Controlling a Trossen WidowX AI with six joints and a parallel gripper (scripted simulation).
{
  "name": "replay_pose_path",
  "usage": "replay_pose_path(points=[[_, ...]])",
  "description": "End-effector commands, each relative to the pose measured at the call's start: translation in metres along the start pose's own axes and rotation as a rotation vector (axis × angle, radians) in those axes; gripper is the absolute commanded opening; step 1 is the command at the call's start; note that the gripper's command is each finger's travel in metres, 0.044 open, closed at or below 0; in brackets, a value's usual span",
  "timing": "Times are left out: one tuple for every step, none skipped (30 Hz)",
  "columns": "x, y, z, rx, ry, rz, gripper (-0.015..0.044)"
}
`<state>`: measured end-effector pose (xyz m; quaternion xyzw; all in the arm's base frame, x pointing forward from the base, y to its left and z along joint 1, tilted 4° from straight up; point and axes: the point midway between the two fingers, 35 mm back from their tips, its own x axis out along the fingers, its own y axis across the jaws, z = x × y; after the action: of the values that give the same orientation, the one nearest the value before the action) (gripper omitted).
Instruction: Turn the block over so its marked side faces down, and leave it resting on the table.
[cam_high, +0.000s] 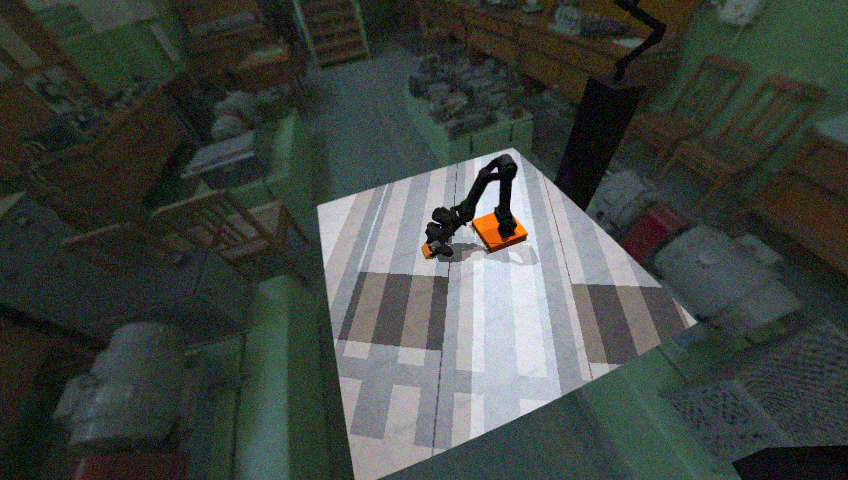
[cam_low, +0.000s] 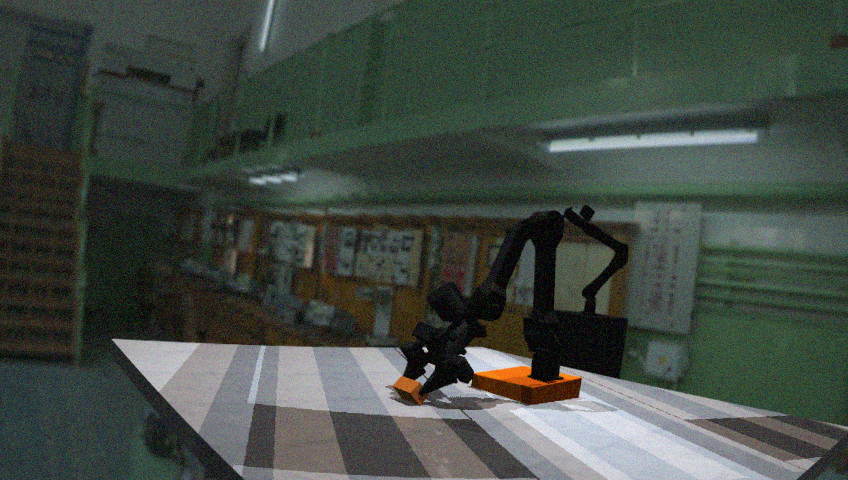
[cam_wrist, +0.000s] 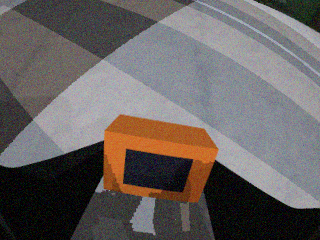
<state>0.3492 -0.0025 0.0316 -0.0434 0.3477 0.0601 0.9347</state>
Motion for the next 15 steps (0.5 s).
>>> replay_pose_path(points=[[0.0052, 0.001, -0.0122, 0.009, -0.022, 0.005, 0.0], [0.006, 0.0009, -0.0129, 0.009, -0.035, 0.005, 0.0], [0.0066, 0.0009, -0.0136, 0.009, -0.048, 0.006, 0.0], [0.0071, 0.0009, -0.0143, 0.009, -0.061, 0.006, 0.0], [0.0075, 0.0009, -0.015, 0.009, -0.074, 0.006, 0.0], [0.0078, 0.0009, -0.0157, 0.009, -0.087, 0.006, 0.0], [0.008, 0.0009, -0.0164, 0.009, -0.1, 0.006, 0.0], [0.008, 0.001, -0.017, 0.009, -0.113, 0.006, 0.0], [0.0079, 0.0011, -0.0177, 0.009, -0.126, 0.006, 0.0], [0.0076, 0.0011, -0.0183, 0.009, -0.139, 0.006, 0.0], [0.0073, 0.0013, -0.0189, 0.008, -0.152, 0.006, 0.0], [0.0068, 0.0014, -0.0195, 0.008, -0.165, 0.006, 0.0], [0.0062, 0.0015, -0.0201, 0.008, -0.177, 0.006, 0.0], [0.0055, 0.0017, -0.0207, 0.007, -0.19, 0.006, 0.0], [0.0047, 0.0018, -0.0212, 0.007, -0.203, 0.006, 0.0]])
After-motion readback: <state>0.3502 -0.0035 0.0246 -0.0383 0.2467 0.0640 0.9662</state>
